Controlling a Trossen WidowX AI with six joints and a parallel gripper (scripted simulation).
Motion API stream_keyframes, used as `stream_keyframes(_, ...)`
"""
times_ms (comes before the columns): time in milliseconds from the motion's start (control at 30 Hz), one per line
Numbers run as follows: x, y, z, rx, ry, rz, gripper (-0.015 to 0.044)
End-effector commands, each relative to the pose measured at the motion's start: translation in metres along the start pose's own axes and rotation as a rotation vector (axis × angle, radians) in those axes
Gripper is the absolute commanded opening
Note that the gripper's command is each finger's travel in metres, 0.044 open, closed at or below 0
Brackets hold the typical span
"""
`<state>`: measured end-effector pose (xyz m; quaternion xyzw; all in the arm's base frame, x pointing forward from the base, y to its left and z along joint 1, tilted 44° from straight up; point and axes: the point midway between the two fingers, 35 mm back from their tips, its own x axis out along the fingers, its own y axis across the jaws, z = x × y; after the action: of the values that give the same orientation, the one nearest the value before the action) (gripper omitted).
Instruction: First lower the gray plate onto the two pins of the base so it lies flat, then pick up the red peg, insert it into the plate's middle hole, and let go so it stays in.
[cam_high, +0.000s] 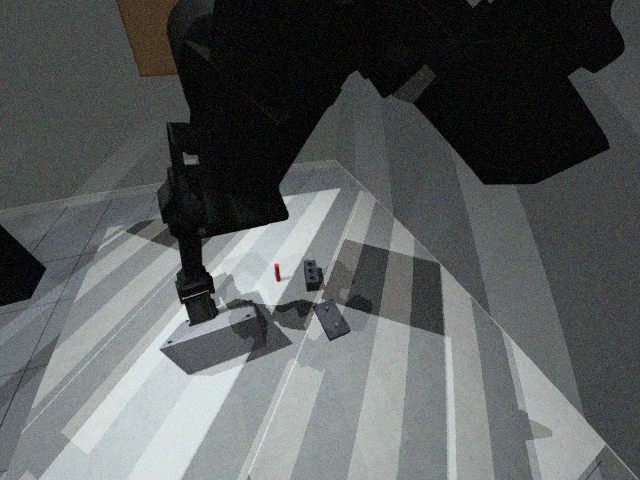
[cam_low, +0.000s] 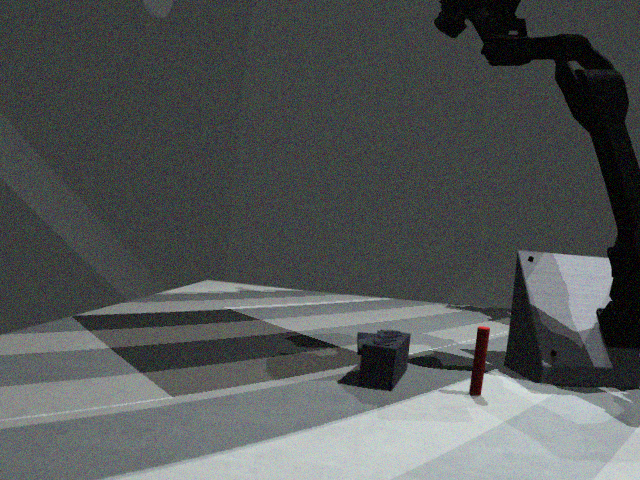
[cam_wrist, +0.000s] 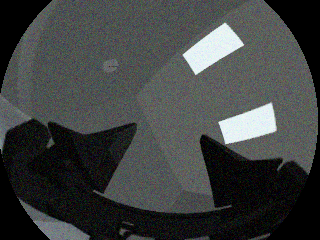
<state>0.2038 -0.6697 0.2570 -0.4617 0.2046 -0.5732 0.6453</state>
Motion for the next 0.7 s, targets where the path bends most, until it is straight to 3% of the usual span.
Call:
stream_keyframes(0, 0.0, 0.0, 0.0, 0.0, 0.0, 0.0, 0.0426)
stream_keyframes(133, -0.003, 0.021, 0.016, -0.01, -0.009, 0.084, 0.044)
stream_keyframes(300, -0.026, 0.085, 0.067, -0.047, -0.049, 0.355, 0.044)
stream_keyframes(667, -0.143, 0.198, 0.172, -0.187, -0.235, 0.967, 0.044)
